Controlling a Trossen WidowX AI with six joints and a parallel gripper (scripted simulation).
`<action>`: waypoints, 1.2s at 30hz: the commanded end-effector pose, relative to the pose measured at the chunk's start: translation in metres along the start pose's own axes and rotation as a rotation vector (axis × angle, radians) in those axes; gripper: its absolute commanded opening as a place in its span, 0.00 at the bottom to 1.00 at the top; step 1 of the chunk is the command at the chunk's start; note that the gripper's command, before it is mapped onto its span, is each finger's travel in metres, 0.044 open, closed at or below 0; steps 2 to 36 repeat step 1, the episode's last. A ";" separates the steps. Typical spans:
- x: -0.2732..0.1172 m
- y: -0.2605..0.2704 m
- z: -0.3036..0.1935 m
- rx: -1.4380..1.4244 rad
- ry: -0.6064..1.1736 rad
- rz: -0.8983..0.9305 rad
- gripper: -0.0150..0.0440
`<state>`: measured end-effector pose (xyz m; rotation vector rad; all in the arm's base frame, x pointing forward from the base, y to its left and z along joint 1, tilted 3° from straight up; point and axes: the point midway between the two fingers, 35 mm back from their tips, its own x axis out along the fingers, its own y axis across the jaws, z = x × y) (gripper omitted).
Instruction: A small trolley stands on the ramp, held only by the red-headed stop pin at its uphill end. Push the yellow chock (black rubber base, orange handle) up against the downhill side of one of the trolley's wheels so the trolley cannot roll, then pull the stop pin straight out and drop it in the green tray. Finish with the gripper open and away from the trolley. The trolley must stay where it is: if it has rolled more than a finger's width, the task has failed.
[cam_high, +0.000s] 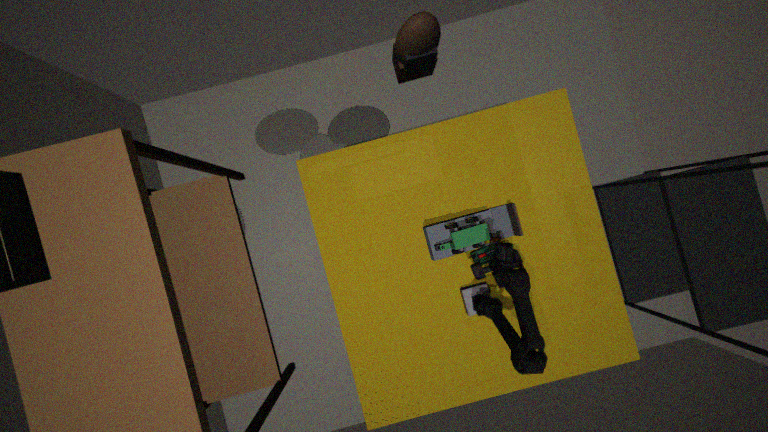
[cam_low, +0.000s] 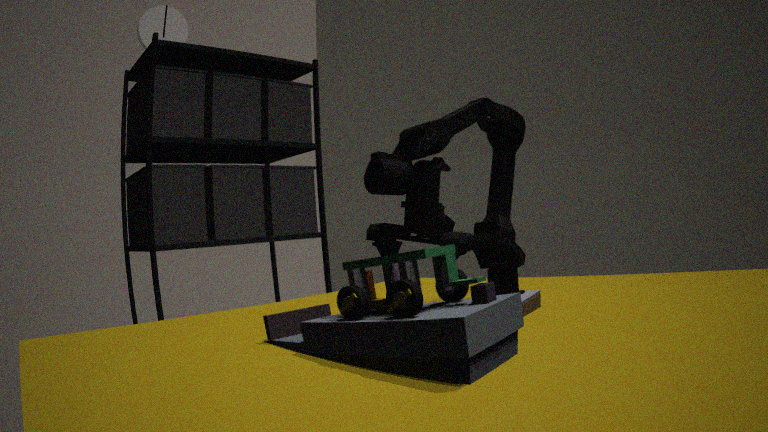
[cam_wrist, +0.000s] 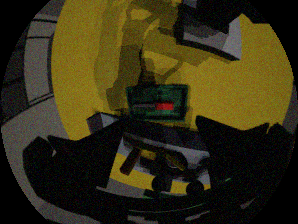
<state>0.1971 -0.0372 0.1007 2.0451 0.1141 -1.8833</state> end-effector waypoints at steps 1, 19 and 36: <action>-0.014 0.004 -0.002 0.008 0.008 0.007 1.00; -0.014 0.004 -0.002 0.008 0.008 0.007 1.00; -0.014 0.004 -0.002 0.008 0.008 0.007 1.00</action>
